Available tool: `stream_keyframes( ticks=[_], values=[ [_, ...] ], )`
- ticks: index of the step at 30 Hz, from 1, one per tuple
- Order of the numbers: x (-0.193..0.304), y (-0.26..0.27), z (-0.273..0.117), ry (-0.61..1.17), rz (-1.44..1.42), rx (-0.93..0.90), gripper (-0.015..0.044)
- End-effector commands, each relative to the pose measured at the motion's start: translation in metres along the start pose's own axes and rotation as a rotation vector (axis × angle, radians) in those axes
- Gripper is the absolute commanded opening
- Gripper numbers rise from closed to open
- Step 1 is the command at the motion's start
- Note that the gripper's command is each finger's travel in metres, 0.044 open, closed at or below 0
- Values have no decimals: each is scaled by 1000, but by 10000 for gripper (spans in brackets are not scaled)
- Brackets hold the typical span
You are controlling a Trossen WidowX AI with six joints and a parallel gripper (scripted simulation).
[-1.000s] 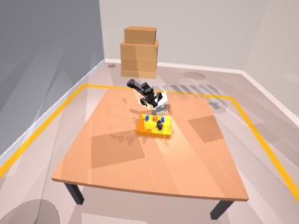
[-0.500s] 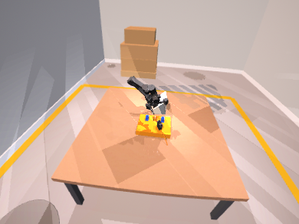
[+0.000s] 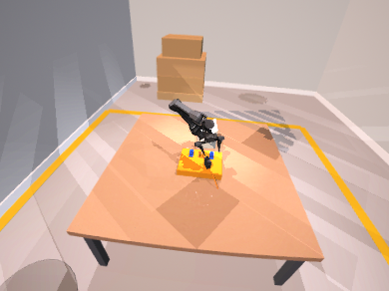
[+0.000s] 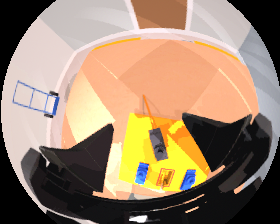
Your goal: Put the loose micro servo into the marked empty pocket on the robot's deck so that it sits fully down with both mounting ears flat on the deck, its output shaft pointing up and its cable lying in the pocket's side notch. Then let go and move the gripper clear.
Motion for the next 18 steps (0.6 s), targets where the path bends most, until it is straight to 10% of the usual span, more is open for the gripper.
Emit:
stream_keyframes(
  ticks=[1, 18],
  values=[
    [-7, 3, 11, 139, -28, 17, 440],
    [-14, 9, 45, 637, -170, 123, 440]
  ],
)
Point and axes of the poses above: the point midway between the two fingers, 35 mm back from their tips, its own z axis out along the fingers, its own y axis across the jaws, x = y × z, the point moved 9 cm from there along -z, back along the fingers, and after that the axes turned 1 degree about -z, right-handed, at the moved point
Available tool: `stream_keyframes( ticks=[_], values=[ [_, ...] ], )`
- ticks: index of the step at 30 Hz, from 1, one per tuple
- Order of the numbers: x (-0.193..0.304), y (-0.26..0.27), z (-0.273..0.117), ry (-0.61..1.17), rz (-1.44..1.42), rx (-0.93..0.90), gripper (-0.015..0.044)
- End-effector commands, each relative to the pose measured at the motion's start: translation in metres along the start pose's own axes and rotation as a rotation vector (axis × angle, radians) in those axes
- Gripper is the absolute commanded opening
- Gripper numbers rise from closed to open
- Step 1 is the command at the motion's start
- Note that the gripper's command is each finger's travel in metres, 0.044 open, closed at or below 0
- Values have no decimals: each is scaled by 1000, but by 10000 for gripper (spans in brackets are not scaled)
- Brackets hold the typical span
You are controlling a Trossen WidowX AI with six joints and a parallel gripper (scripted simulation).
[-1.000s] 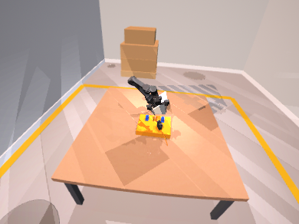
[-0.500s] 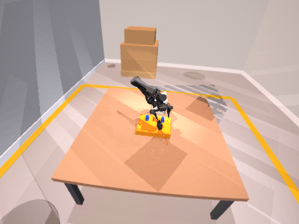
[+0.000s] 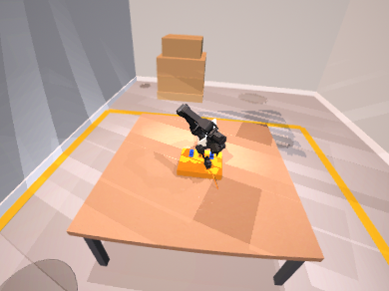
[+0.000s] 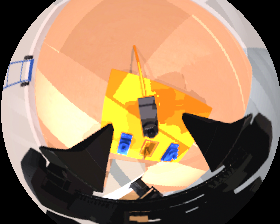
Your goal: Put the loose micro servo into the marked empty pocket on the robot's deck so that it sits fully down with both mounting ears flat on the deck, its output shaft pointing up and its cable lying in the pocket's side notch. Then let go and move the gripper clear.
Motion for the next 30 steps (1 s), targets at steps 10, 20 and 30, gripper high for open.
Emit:
stream_keyframes(
  ticks=[10, 20, 30],
  values=[
    [-2, -2, 23, 64, -11, 21, 440],
    [-2, -2, 31, 64, -11, 22, 440],
    [-1, -2, 46, 64, -11, 22, 440]
  ],
)
Point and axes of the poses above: the point midway between the two fingers, 35 mm back from their tips, its own z axis out along the fingers, its own y axis across the jaws, x = y × z, the point moved 9 cm from there along -z, back along the fingers, and after that the axes turned 1 degree about -z, right-handed, at the moved point
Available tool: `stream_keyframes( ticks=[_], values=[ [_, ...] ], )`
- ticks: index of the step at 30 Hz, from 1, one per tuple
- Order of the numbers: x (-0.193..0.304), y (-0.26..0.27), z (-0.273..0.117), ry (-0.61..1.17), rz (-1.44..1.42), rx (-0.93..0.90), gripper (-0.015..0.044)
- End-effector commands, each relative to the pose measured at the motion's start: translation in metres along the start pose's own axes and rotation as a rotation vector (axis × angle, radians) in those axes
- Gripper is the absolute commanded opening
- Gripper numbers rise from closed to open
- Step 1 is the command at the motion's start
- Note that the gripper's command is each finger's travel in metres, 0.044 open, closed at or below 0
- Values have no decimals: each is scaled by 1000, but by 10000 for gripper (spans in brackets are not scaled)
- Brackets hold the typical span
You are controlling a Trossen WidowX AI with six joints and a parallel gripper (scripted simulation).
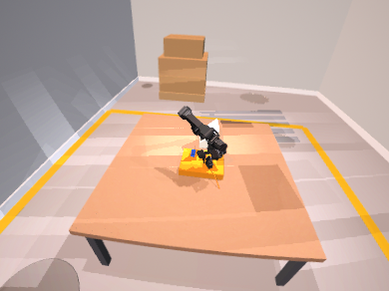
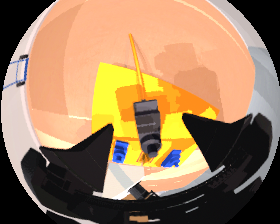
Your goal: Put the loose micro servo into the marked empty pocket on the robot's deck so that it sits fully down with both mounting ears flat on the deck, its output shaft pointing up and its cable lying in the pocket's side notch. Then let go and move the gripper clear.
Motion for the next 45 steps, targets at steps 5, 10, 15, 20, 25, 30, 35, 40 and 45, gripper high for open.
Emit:
stream_keyframes(
  ticks=[5, 10, 15, 20, 25, 30, 35, 40, 45],
  values=[
    [2, 1, 6, 5, -10, 5, 335],
    [2, 1, 6, 5, -10, 5, 204],
    [2, 1, 6, 5, -10, 5, 92],
    [1, 1, 4, 5, -10, 5, 20],
    [3, 1, -14, 5, -11, 4, 0],
    [12, 1, -24, 5, -11, 4, 0],
    [14, 2, -24, 5, -11, 4, 0],
    [15, 1, -24, 5, -11, 4, 0],
    [20, 7, -24, 6, -11, 3, 0]
  ],
)
Point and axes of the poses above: the point midway between the two fingers, 35 mm back from their tips, its own z axis out along the fingers, its own y axis across the jaws, x = y × z, the point moved 9 cm from there along -z, back along the fingers, and after that the axes turned 1 degree about -z, right-handed, at the moved point
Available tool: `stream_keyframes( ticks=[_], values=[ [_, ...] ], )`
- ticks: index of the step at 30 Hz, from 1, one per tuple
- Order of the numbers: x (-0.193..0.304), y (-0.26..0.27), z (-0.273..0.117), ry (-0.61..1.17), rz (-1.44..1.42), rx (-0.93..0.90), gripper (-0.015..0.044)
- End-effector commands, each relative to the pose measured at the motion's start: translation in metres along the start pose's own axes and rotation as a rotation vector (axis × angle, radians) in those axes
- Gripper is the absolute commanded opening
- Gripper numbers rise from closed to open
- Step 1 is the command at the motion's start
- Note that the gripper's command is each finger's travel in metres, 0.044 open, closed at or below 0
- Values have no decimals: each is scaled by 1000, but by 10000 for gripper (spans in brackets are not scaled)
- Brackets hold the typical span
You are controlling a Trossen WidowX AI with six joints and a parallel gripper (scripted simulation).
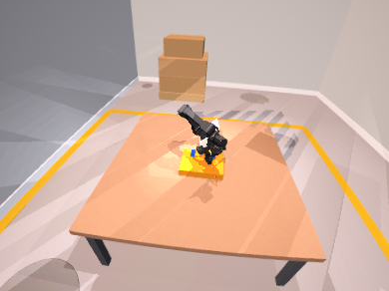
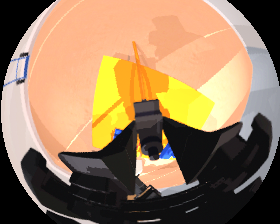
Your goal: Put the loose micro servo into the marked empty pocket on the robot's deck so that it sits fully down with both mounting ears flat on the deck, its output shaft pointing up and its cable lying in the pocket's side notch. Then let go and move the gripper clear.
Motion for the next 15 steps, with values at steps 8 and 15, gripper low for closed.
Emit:
stream_keyframes(
  ticks=[8, 15],
  values=[
    [18, 17, -2, -4, 0, -4, 0],
    [29, -6, -2, -3, -1, -2, 0]
  ],
)
Point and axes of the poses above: the point midway between the two fingers, 35 mm back from their tips, its own z axis out along the fingers, its own y axis across the jaws, x = y × z, the point moved 9 cm from there along -z, back along the fingers, and after that the axes turned 1 degree about -z, right-handed, at the moved point
